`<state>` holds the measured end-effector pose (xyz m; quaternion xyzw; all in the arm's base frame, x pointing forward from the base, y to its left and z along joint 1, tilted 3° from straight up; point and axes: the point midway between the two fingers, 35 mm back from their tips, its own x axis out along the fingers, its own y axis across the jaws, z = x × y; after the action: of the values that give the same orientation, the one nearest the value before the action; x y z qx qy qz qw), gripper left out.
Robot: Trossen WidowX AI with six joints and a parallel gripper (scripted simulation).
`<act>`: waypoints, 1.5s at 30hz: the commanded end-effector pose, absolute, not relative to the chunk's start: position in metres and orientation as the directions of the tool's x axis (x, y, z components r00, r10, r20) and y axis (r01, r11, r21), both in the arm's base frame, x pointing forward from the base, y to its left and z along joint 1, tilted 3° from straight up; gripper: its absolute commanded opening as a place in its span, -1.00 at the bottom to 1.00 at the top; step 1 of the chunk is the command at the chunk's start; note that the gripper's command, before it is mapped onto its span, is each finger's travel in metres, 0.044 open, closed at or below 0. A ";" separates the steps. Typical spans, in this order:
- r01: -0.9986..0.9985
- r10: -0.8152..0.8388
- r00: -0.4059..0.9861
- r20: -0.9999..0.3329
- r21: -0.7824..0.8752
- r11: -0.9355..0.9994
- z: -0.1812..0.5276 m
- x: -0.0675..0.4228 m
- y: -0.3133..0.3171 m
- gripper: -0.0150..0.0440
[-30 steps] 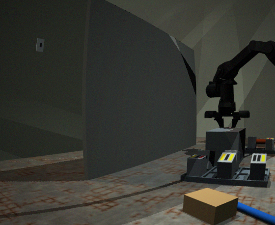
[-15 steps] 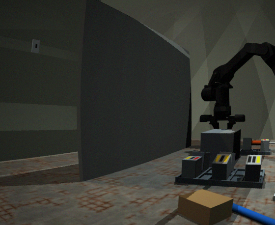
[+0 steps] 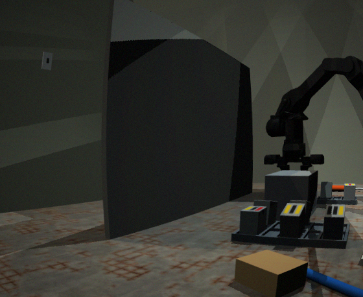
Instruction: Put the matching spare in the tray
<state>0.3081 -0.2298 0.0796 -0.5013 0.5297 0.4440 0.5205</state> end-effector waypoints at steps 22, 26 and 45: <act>-0.993 -0.069 0.044 -0.997 -0.051 0.103 0.068 0.306 -0.229 -0.05; -0.993 -0.069 0.044 -0.997 -0.051 0.103 0.068 0.306 -0.229 0.31; -0.994 -0.067 0.047 -0.997 -0.053 0.098 0.174 0.301 -0.221 1.00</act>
<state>0.3054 -0.2253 0.1557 -0.5061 0.5274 0.4424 0.5197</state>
